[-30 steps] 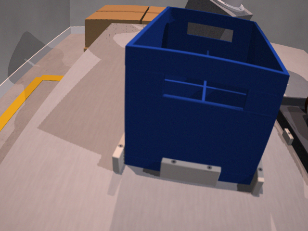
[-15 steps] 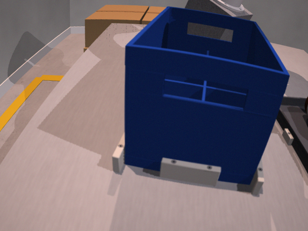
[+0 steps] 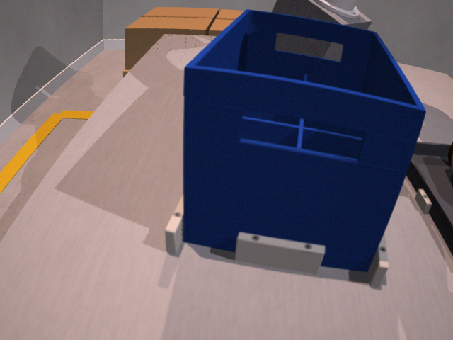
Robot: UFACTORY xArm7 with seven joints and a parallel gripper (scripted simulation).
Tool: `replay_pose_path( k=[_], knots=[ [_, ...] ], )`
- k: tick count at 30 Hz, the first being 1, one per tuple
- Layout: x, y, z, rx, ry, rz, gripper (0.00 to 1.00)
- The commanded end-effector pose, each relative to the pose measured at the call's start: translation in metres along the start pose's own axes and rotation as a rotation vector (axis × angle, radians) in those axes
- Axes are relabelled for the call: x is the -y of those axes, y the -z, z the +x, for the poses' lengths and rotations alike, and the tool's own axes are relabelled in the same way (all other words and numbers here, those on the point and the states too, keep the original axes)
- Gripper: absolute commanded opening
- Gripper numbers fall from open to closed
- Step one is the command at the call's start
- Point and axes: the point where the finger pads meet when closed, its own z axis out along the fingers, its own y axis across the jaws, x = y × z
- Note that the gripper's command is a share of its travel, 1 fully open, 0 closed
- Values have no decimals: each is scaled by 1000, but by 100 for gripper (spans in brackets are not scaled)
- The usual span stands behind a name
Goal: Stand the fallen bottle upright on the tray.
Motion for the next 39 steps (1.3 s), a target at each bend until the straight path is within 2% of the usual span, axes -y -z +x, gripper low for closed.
replay_pose_path(
  k=[1,12,13,39],
  knots=[
    [0,1,1,-4,0,1,0],
    [0,1,1,-4,0,1,0],
    [0,1,1,-4,0,1,65],
    [0,1,1,-4,0,1,65]
  ],
)
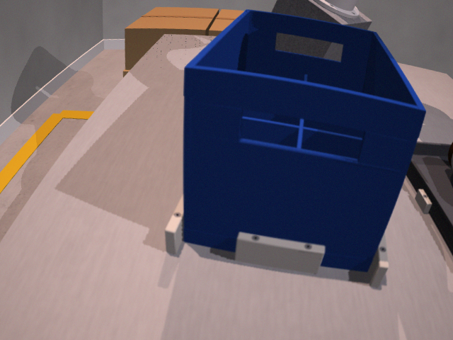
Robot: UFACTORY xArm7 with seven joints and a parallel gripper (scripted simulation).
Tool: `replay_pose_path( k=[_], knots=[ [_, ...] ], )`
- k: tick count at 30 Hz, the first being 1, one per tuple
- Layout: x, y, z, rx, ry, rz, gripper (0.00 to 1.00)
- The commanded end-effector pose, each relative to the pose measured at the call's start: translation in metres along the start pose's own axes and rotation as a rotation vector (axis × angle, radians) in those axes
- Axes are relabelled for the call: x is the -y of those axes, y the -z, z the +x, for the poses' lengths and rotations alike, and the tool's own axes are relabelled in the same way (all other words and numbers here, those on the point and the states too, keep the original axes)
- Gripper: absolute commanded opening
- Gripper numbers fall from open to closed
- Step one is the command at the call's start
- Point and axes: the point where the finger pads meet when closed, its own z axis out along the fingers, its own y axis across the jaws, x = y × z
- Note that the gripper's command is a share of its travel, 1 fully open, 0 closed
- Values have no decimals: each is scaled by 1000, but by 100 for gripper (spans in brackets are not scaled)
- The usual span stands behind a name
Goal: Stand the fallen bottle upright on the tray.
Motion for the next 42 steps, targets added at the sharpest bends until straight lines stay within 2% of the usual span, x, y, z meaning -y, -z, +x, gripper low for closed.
replay_pose_path(
  k=[1,16,28,42],
  knots=[
    [0,1,1,-4,0,1,65],
    [0,0,2,-4,1,2,65],
    [0,-16,2,-3,3,5,65],
    [1,-63,2,-3,3,5,65]
  ],
)
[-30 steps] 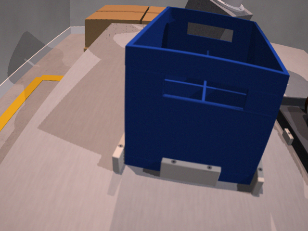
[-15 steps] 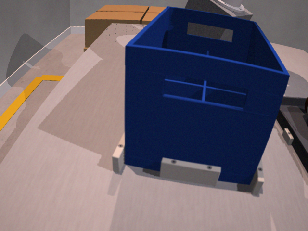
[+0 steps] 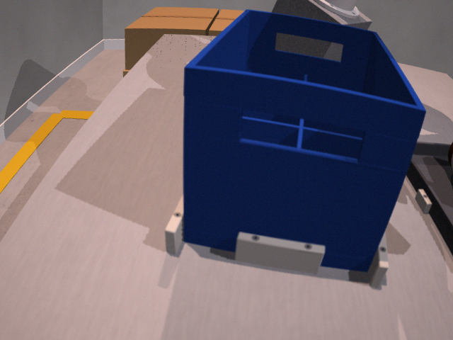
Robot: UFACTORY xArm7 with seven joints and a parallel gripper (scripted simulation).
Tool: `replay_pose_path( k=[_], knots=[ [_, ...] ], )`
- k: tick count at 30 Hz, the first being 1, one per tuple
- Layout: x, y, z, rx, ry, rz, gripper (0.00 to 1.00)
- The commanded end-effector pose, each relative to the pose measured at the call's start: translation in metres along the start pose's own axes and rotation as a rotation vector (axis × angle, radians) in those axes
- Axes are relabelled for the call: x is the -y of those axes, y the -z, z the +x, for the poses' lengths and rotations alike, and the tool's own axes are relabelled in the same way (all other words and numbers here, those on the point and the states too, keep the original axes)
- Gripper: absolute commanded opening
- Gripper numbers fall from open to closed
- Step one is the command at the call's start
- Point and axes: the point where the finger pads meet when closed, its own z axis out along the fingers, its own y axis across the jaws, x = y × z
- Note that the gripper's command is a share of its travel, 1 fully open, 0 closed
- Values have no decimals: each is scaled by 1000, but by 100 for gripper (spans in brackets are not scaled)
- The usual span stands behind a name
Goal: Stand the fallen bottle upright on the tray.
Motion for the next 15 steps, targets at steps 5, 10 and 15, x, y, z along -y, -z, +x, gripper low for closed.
replay_pose_path(
  k=[5,10,15],
  knots=[
    [0,-23,3,-5,0,0,65],
    [1,-39,3,-5,0,0,65],
    [1,-52,3,-5,0,0,65]
  ],
)
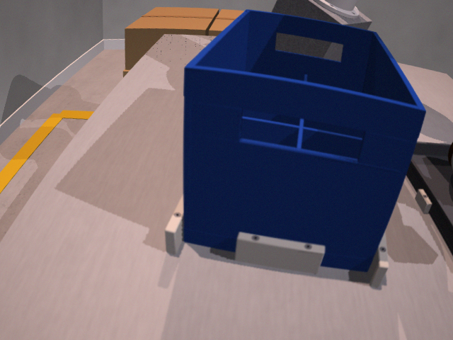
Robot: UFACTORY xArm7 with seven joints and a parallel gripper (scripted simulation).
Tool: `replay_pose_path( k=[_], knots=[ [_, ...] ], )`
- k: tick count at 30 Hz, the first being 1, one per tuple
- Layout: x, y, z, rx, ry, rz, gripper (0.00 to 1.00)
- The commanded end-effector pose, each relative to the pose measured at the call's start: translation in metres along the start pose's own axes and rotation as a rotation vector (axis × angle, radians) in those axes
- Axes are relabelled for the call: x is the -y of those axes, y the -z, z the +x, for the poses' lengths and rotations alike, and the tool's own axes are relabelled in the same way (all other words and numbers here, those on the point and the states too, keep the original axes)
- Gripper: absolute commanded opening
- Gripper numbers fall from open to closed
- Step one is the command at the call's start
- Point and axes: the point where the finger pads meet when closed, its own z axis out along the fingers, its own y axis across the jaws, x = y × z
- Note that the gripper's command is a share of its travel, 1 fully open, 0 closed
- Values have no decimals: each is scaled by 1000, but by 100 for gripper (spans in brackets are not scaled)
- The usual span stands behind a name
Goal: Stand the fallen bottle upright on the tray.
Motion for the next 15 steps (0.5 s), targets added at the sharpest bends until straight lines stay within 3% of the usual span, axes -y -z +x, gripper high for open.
replay_pose_path(
  k=[1,15],
  knots=[
    [0,-10,2,-5,0,0,65],
    [0,-21,3,-5,0,0,65]
  ],
)
